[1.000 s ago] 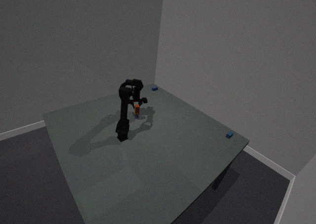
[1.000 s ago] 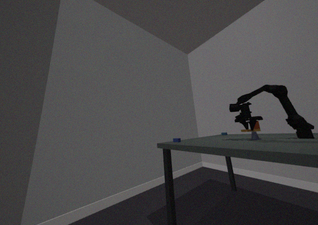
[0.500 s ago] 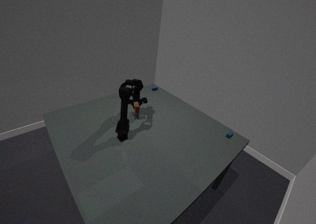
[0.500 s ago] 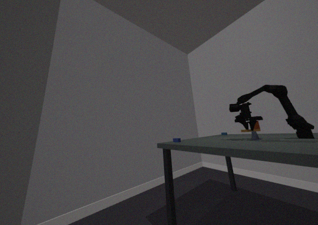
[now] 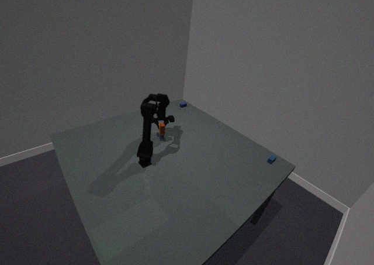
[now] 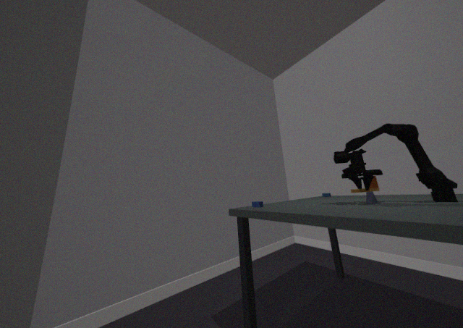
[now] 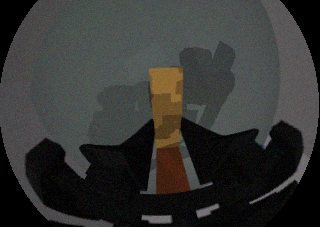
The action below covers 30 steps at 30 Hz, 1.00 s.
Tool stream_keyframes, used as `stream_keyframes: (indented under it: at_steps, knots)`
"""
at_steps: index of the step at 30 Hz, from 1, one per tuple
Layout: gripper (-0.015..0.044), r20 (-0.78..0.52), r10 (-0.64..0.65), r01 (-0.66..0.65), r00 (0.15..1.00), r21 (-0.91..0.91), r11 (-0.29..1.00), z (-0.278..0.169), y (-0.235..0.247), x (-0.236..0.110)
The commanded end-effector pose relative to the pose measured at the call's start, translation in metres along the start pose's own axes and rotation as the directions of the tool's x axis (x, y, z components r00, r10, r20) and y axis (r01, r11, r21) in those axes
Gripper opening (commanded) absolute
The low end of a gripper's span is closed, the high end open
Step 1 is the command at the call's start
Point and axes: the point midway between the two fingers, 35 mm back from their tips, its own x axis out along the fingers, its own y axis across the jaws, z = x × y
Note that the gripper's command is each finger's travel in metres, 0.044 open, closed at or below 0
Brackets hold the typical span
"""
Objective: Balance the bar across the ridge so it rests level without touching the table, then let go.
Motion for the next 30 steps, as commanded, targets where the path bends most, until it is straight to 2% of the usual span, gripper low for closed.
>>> stream_keyframes:
  at_steps: [1, 24, 30]
  knots:
    - [0.0, 0.0, 0.0, 0.0, 1.0, 0.0, 1.0, 0.0, 0.0, 0.0]
    - [0.0, 0.0, 0.0, 0.0, 1.0, 0.0, 1.0, 0.0, 0.0, 0.0]
    - [0.0158, 0.0, 0.0, 0.0, 1.0, 0.0, 1.0, 0.0, 0.0, 0.0]
